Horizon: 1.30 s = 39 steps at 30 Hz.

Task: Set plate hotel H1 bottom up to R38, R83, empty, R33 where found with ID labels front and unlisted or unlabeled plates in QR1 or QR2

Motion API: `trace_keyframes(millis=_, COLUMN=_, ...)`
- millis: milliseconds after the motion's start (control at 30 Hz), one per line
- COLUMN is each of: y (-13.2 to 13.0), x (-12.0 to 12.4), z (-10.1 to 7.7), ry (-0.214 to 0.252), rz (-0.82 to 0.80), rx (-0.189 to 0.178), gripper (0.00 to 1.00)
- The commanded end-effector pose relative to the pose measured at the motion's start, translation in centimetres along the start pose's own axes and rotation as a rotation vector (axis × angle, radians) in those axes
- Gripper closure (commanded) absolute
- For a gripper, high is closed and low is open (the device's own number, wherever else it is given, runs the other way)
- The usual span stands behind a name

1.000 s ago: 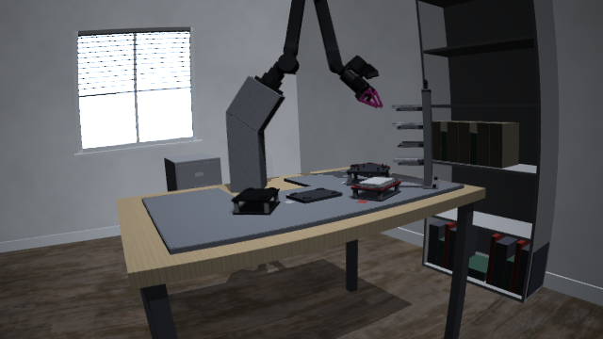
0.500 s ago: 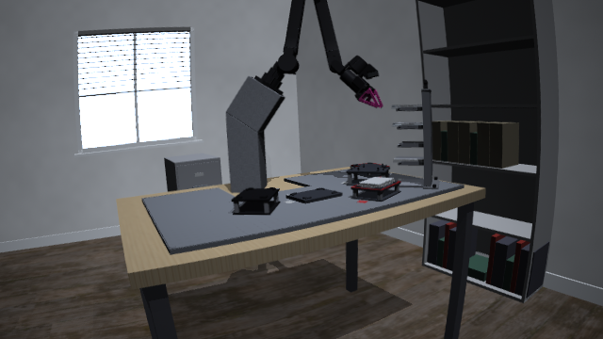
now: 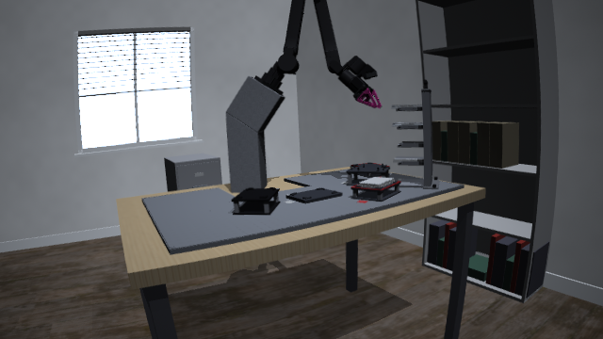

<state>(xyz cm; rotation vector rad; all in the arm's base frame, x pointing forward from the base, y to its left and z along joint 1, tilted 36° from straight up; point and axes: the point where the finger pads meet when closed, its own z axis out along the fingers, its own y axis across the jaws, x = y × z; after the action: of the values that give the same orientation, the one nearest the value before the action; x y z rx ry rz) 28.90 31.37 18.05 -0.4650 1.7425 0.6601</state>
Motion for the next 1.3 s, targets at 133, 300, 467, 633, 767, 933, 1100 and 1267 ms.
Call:
trace_keyframes(millis=133, y=0.7, x=-0.5, z=-1.2, ry=-0.045, rz=0.000, rx=-0.020, gripper=0.00)
trace_keyframes(millis=300, y=0.7, x=-0.1, z=-1.5, ry=-0.044, rz=0.005, rx=-0.020, gripper=0.00)
trace_keyframes(millis=467, y=0.8, x=0.9, z=-0.3, ry=-0.028, rz=0.003, rx=-0.018, gripper=0.00)
trace_keyframes(millis=633, y=0.8, x=1.6, z=0.3, ry=-0.029, rz=0.004, rx=-0.018, gripper=0.00)
trace_keyframes(millis=767, y=0.8, x=2.0, z=0.8, ry=-0.031, rz=0.005, rx=-0.019, gripper=0.00)
trace_keyframes(millis=933, y=0.8, x=2.6, z=0.9, ry=-0.026, rz=0.005, rx=-0.018, gripper=0.00)
trace_keyframes(millis=1100, y=0.7, x=3.3, z=1.5, ry=-0.025, rz=0.006, rx=-0.018, gripper=0.00)
trace_keyframes(millis=1267, y=0.7, x=4.0, z=2.0, ry=-0.024, rz=0.006, rx=-0.017, gripper=0.00)
